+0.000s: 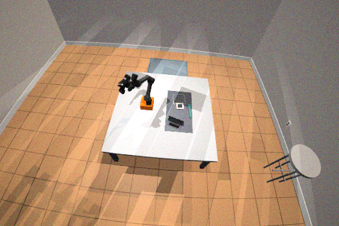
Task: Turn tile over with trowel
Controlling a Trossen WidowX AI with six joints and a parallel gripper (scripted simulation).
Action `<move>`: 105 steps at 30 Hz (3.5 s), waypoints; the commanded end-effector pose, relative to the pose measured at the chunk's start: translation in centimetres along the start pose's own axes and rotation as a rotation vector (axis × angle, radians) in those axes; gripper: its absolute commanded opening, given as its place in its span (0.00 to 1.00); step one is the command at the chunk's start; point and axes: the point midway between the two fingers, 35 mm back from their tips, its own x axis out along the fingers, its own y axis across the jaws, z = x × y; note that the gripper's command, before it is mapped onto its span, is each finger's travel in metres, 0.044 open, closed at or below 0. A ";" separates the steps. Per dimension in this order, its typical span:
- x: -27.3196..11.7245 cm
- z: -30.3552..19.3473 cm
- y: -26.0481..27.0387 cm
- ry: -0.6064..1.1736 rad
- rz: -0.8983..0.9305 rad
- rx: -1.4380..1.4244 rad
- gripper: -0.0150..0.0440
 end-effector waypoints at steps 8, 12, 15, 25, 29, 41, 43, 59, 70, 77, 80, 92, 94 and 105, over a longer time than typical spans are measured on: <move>1.1 5.6 4.3 -0.129 0.152 0.246 0.42; 1.2 8.1 5.7 -0.176 0.214 0.336 0.42; 1.2 10.0 6.6 -0.210 0.263 0.402 0.42; 0.2 16.5 9.0 -0.317 0.414 0.569 0.42; -0.3 18.6 9.7 -0.343 0.473 0.632 0.42; -4.4 26.9 11.5 -0.469 0.698 0.797 0.42; -5.3 28.0 11.6 -0.497 0.723 0.801 0.42; -11.9 37.0 13.8 -0.489 1.110 1.048 0.42; -19.0 43.5 14.3 -0.443 1.433 1.157 0.42; -21.9 45.5 14.3 -0.410 1.546 1.176 0.42; -24.1 46.8 14.6 -0.352 1.643 1.191 0.42; -34.0 50.6 15.2 -0.035 1.986 1.175 0.42; -35.7 51.0 15.3 0.030 2.032 1.161 0.42; -45.8 51.9 15.3 0.444 2.202 1.029 0.42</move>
